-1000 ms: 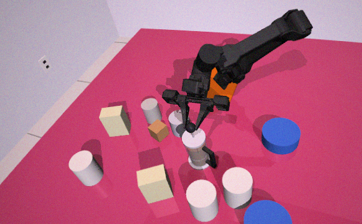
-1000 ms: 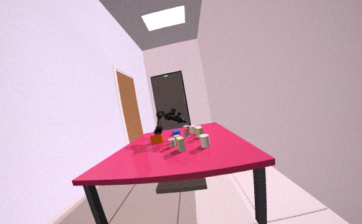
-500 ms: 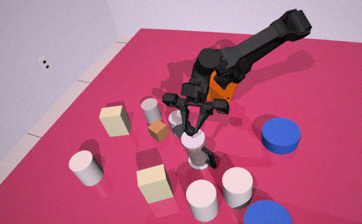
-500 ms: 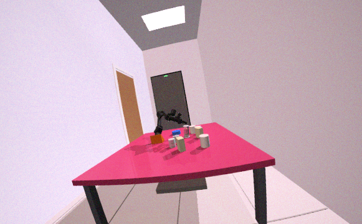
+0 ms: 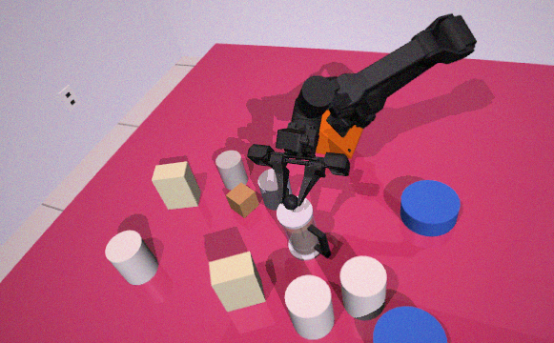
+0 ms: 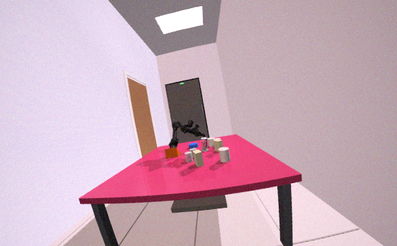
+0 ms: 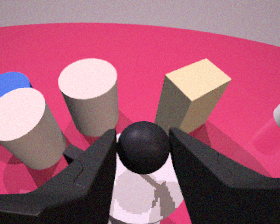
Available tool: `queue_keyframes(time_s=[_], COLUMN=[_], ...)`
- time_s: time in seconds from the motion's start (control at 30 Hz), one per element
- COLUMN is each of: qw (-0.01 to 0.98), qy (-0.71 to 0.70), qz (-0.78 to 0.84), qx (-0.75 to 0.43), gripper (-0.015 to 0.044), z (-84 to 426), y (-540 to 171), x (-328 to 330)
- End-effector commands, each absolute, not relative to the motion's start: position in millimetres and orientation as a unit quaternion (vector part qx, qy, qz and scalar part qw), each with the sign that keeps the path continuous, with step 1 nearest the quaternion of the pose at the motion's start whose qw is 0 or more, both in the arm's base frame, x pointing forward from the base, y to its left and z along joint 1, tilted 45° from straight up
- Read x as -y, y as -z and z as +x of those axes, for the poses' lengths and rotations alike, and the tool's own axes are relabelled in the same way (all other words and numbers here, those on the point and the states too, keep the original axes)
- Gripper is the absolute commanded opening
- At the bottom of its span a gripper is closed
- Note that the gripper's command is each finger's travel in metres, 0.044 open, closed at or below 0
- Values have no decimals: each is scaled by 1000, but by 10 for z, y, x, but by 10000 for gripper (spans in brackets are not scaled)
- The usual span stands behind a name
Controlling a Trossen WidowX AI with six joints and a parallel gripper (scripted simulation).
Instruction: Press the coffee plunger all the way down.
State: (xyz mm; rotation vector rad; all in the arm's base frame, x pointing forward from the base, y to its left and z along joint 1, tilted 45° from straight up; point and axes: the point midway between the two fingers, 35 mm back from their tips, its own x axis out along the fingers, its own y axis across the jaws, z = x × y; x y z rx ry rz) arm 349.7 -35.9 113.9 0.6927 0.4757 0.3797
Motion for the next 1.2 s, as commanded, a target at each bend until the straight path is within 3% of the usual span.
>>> queue_keyframes(time_s=[0.0, 0.87, 1.17], qw=[890, 894, 894], qy=[-188, -185, -185], qz=[341, 337, 337], qx=[-238, -232, -232], gripper=[114, 114, 350], z=[3493, 3507, 3507], y=[-1092, -1121, -1121], x=[315, 356, 356])
